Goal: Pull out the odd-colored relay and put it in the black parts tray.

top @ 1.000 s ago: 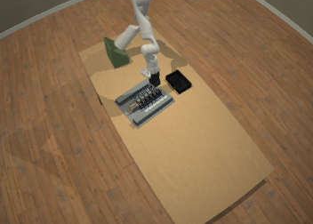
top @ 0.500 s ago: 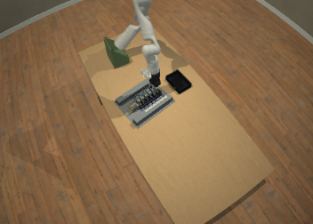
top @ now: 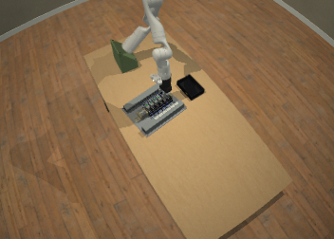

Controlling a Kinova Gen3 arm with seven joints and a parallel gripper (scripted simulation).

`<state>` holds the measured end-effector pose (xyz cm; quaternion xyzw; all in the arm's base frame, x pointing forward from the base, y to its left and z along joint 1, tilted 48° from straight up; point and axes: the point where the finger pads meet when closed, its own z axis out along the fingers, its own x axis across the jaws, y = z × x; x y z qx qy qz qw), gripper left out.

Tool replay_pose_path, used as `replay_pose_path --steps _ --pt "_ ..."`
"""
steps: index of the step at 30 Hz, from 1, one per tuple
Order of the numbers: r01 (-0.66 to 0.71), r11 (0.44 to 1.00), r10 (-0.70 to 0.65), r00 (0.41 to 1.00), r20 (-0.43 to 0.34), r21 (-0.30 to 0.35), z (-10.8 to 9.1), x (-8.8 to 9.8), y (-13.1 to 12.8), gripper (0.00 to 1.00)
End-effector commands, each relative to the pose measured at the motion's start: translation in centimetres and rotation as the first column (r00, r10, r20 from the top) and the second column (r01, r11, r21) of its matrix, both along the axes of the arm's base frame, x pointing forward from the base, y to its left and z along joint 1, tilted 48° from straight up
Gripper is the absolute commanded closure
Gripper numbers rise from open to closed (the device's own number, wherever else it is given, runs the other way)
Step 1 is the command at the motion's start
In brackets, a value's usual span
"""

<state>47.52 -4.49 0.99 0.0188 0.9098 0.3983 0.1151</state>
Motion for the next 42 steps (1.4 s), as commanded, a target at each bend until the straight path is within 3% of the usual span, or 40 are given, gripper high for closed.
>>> replay_pose_path --steps 1,42 --pt "-0.002 1.000 0.002 1.000 -0.003 -0.001 0.04 0.06 -0.11 1.00" --pt "-0.045 0.999 0.045 0.998 -0.043 -0.004 0.09 0.22 -0.14 1.00"
